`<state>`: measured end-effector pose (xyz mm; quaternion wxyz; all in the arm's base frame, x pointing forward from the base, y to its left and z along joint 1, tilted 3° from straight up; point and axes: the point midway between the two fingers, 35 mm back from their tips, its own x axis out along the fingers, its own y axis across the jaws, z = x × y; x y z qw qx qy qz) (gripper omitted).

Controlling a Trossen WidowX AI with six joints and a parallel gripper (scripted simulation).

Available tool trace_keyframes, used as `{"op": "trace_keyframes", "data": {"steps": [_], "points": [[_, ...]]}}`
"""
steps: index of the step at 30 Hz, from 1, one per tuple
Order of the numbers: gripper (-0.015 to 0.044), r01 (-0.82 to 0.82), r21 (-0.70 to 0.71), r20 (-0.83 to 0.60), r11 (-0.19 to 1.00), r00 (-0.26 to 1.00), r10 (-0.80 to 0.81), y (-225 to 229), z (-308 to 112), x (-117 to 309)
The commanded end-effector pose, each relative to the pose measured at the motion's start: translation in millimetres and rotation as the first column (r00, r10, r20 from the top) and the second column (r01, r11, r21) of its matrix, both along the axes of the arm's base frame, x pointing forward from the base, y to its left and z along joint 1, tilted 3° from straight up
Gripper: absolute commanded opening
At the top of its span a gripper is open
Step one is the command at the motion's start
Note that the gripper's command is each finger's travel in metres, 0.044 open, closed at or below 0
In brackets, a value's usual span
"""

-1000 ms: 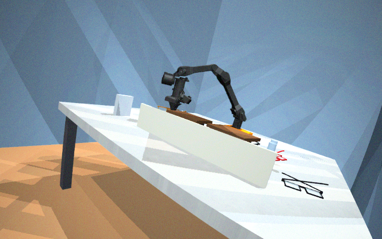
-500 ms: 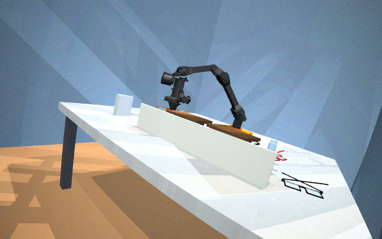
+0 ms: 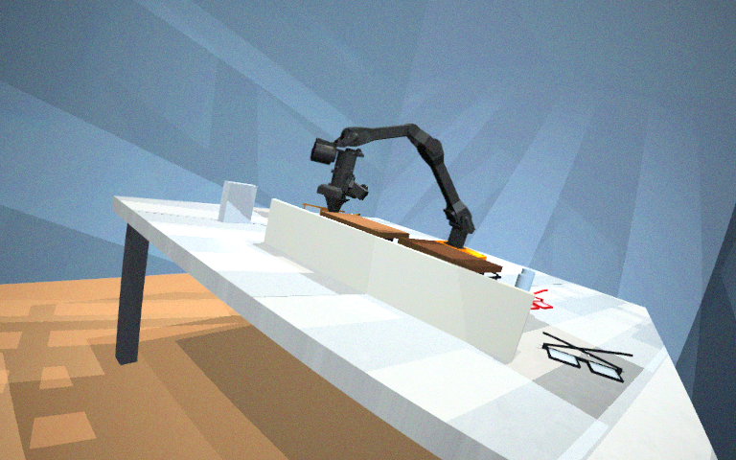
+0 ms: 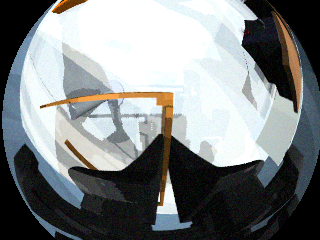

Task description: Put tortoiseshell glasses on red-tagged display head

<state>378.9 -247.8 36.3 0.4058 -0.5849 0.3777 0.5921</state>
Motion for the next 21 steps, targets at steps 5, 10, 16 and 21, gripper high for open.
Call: {"op": "trace_keyframes", "data": {"steps": [5,10,16,21], "points": [[0.0,-0.002,0.0,-0.002,1.0,1.0,0.002,2.5,-1.1,-1.4],[0.0,-0.002,0.0,-0.002,1.0,1.0,0.002,4.3,-1.1,-2.2],[0.0,-0.002,0.0,-0.002,1.0,1.0,0.002,5.0,7.6,-2.3],[0.0,-0.002,0.0,-0.002,1.0,1.0,0.002,5.9,33.3,-3.0]]}}
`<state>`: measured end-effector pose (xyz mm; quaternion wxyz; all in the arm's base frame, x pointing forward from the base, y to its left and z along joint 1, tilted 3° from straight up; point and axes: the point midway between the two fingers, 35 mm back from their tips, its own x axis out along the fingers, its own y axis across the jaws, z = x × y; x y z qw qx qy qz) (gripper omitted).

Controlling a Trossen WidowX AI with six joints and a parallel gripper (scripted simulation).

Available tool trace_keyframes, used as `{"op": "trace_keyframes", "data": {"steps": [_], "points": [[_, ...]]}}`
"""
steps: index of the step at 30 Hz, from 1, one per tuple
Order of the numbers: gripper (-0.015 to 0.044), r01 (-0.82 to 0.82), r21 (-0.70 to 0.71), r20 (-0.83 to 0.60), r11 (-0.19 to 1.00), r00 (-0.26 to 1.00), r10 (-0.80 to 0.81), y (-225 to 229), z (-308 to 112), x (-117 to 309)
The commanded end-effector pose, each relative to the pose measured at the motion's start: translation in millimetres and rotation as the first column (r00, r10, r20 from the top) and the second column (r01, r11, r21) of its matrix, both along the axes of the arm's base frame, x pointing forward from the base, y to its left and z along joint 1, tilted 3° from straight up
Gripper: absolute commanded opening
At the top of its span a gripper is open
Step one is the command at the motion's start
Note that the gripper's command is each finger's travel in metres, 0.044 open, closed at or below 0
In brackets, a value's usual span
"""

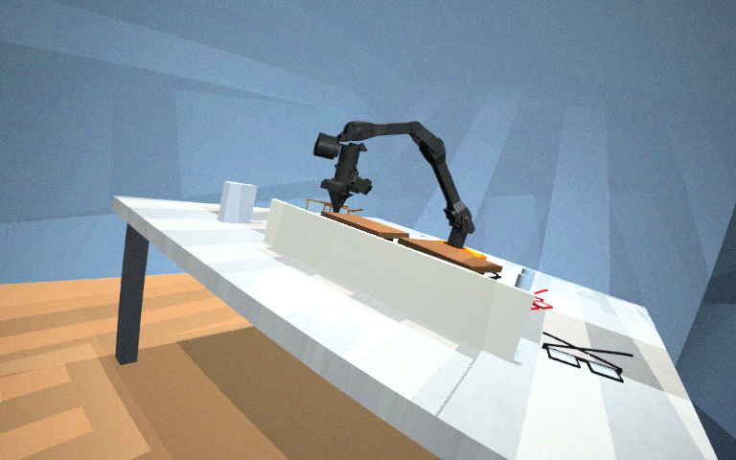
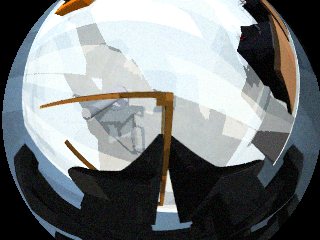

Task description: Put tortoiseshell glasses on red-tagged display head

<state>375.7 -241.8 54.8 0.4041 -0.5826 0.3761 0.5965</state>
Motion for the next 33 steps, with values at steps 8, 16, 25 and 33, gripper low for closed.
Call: {"op": "trace_keyframes", "data": {"steps": [8,16,25,33], "points": [[0.0,0.014,-0.005,0.005,1.0,1.0,-0.014,2.1,40.5,-2.4],[0.0,0.18,-0.003,-0.002,0.984,0.984,-0.18,12.3,41.5,-11.1],[0.0,0.417,-0.003,-0.014,0.909,0.909,-0.417,28.2,41.3,-26.1],[0.0,0.503,-0.004,-0.018,0.864,0.864,-0.503,34.4,38.3,-32.2]]}}
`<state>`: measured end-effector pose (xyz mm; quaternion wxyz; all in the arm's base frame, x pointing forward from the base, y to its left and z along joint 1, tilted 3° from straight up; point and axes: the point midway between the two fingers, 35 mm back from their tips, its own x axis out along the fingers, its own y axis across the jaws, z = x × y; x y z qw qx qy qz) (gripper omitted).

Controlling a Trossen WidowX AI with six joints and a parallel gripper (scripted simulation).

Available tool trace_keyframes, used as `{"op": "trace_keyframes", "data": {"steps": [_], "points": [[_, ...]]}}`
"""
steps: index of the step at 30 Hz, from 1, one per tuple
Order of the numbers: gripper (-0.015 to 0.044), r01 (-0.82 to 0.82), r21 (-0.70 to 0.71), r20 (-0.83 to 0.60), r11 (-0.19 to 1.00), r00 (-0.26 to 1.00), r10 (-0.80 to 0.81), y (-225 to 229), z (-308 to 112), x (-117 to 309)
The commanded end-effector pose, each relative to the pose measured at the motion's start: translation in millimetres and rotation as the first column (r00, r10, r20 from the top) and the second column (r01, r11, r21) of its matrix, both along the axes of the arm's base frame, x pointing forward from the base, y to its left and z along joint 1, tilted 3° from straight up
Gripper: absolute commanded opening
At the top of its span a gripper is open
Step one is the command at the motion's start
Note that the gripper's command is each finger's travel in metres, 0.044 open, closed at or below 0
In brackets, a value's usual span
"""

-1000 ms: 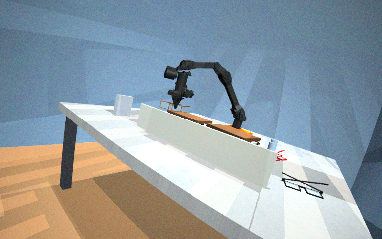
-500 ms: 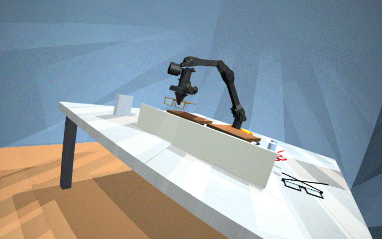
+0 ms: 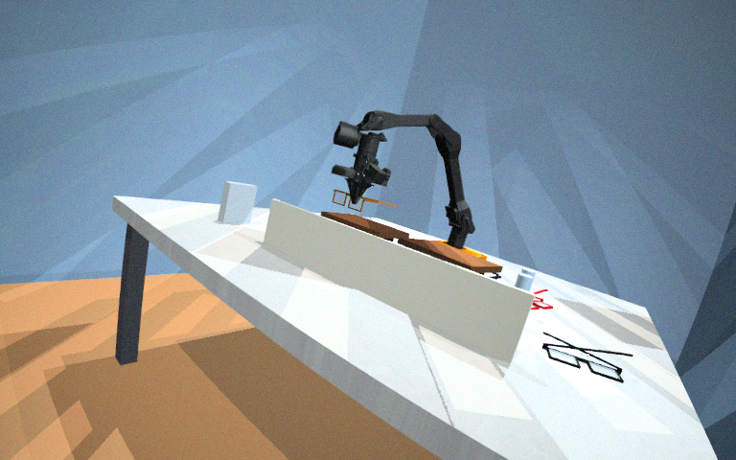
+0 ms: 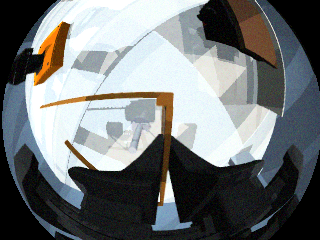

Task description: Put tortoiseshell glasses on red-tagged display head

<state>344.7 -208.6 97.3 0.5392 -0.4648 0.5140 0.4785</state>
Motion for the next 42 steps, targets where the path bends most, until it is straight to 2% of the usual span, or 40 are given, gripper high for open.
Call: {"op": "trace_keyframes", "data": {"steps": [1,14,42], "points": [[0.0,0.015,0.003,-0.005,1.0,1.0,-0.015,1.2,-6.6,-1.1],[0.0,0.015,0.003,-0.005,1.0,1.0,-0.015,3.7,-61.1,-1.0],[0.0,0.015,0.004,-0.004,1.0,1.0,-0.015,15.6,-61.0,15.7]]}}
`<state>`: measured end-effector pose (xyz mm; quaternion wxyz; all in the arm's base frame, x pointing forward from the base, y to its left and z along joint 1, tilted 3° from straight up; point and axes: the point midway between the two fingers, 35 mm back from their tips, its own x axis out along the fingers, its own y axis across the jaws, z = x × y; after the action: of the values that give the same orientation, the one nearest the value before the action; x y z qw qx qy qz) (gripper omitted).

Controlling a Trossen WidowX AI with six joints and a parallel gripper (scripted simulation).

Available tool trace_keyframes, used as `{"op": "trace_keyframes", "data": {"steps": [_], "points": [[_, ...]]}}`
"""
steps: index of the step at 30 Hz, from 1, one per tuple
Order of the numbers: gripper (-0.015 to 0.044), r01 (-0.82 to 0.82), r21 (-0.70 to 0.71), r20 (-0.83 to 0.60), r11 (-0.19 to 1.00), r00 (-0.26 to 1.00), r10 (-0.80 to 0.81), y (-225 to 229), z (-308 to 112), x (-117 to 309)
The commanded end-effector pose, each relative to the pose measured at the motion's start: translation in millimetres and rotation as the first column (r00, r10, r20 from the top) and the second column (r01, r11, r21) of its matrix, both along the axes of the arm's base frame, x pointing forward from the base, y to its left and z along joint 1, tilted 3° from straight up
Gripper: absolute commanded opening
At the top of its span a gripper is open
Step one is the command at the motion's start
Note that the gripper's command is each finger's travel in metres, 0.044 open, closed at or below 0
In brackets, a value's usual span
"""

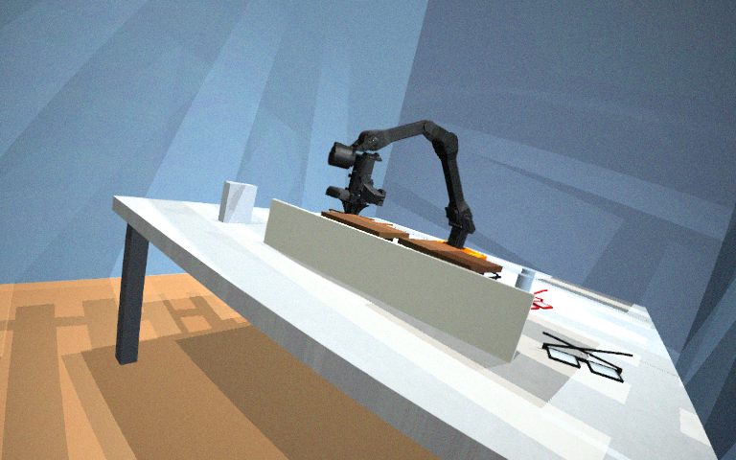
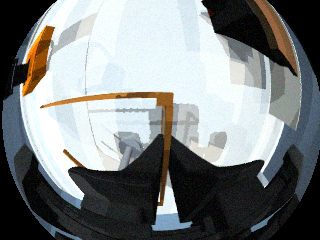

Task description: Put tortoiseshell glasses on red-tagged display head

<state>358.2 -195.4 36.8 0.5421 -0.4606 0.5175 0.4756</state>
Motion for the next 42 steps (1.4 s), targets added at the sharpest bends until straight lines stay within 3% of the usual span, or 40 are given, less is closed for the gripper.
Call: {"op": "trace_keyframes", "data": {"steps": [1,42], "points": [[0.0,0.002,0.003,-0.002,1.0,1.0,-0.002,3.0,-0.5,3.0],[0.0,0.002,0.006,0.0,1.0,1.0,-0.002,36.0,1.3,24.5]]}}
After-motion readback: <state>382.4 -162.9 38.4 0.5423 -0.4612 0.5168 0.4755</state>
